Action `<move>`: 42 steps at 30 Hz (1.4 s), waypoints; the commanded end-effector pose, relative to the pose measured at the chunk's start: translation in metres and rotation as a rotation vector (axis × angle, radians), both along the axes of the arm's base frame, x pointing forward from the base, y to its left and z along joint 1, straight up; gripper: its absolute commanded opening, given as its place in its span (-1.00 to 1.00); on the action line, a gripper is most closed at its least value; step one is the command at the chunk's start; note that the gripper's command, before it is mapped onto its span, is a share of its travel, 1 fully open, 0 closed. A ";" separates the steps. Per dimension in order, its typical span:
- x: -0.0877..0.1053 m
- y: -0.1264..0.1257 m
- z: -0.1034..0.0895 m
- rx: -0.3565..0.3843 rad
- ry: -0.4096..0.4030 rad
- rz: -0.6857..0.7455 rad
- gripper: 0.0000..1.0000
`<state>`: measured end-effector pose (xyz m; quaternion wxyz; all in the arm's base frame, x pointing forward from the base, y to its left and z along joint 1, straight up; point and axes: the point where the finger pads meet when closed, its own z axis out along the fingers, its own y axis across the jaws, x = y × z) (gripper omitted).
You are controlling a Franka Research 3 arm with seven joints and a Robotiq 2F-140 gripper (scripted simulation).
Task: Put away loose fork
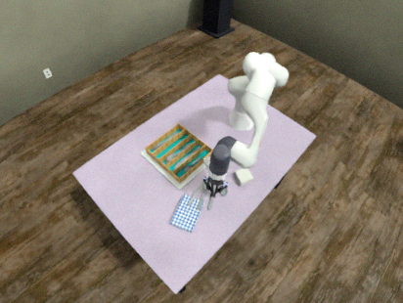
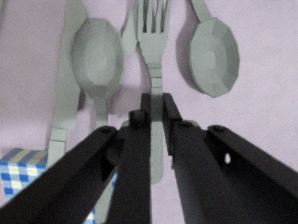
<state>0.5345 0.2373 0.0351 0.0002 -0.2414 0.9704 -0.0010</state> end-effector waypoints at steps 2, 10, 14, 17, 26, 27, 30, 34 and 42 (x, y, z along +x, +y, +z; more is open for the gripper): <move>0.000 0.000 -0.001 0.000 -0.001 0.006 -0.74; 0.000 0.000 -0.001 0.000 -0.001 0.006 -0.74; 0.000 0.000 0.000 0.000 -0.001 0.006 -0.74; 0.000 0.000 0.003 0.000 -0.001 0.006 -0.74; 0.000 0.000 0.016 0.000 -0.001 0.006 -0.74; 0.000 0.000 0.019 0.000 -0.001 0.006 -0.74; 0.000 0.000 0.028 0.000 -0.001 0.006 -0.74; 0.000 0.000 0.043 0.000 -0.001 0.006 -0.74; 0.000 0.000 0.069 0.000 -0.001 0.006 -0.74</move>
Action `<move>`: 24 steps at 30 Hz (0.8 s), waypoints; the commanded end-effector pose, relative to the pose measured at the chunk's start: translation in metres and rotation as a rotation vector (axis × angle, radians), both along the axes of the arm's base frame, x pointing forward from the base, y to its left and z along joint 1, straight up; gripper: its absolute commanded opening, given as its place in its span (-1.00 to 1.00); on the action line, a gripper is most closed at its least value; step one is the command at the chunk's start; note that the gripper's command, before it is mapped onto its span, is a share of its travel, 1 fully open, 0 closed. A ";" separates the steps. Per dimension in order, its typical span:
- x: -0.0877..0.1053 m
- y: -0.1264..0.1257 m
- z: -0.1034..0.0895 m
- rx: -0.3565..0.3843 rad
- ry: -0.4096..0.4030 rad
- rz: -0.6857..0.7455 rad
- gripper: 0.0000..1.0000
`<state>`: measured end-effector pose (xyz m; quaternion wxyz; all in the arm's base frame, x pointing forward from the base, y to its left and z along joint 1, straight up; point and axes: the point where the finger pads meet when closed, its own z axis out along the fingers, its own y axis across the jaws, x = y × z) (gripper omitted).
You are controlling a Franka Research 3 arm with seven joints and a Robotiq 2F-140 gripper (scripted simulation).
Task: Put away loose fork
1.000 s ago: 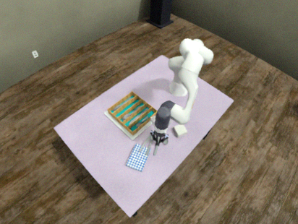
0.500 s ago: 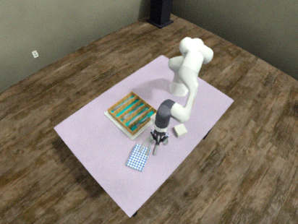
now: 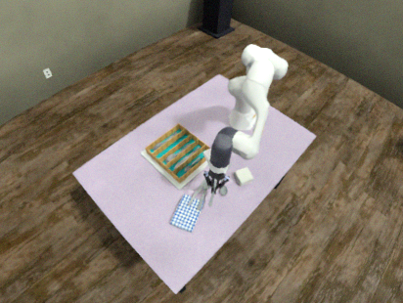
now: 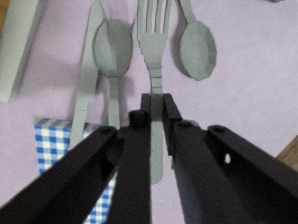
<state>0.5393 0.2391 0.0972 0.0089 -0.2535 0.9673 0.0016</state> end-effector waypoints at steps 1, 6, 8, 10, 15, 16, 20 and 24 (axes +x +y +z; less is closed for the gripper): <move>-0.005 -0.002 0.012 -0.009 0.015 -0.020 -0.74; -0.005 -0.002 0.035 -0.009 0.015 -0.020 -0.74; -0.005 -0.002 0.044 -0.009 0.015 -0.020 -0.74; -0.005 -0.002 0.052 -0.009 0.015 -0.020 -0.74; -0.005 -0.002 0.062 -0.009 0.015 -0.020 -0.74; -0.005 -0.002 0.065 -0.009 0.015 -0.020 -0.74; -0.005 -0.002 0.074 -0.009 0.015 -0.020 -0.74; -0.005 -0.002 0.079 -0.009 0.015 -0.020 -0.74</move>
